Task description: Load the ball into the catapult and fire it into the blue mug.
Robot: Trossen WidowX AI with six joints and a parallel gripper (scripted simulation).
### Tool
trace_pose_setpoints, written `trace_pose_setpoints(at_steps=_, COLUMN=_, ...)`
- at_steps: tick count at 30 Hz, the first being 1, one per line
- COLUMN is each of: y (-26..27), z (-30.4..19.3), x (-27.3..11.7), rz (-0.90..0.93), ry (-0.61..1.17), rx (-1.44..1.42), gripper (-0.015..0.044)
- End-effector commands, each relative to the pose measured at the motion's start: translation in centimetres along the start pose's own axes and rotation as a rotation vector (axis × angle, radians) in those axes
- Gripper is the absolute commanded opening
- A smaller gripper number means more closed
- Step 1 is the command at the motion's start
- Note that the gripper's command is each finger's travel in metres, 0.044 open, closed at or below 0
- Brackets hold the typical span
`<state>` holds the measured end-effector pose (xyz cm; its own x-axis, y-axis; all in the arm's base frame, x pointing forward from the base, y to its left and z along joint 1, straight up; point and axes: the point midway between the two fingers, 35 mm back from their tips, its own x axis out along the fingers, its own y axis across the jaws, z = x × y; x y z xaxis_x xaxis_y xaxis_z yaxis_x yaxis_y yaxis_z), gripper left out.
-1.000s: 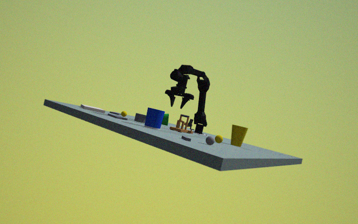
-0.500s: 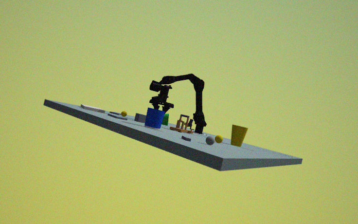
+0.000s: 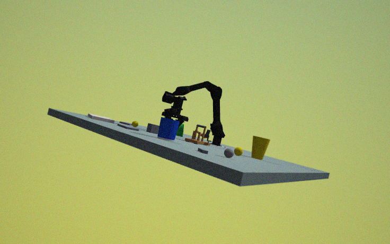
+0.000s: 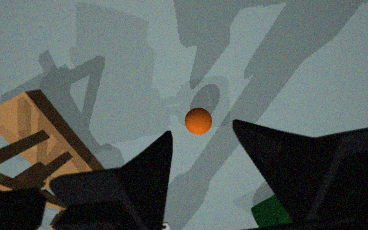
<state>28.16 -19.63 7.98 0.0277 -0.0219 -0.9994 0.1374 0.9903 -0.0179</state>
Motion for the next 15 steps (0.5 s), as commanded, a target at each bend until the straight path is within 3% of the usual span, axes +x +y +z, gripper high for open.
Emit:
trace_pose_setpoints(at_steps=1, y=0.1, z=-0.1, x=0.8, rz=0.005, ry=0.005, rx=-0.003, gripper=0.03)
trace_pose_setpoints(at_steps=15, y=0.1, z=-0.2, x=3.0, rz=0.005, ry=0.005, rx=-0.003, gripper=0.03)
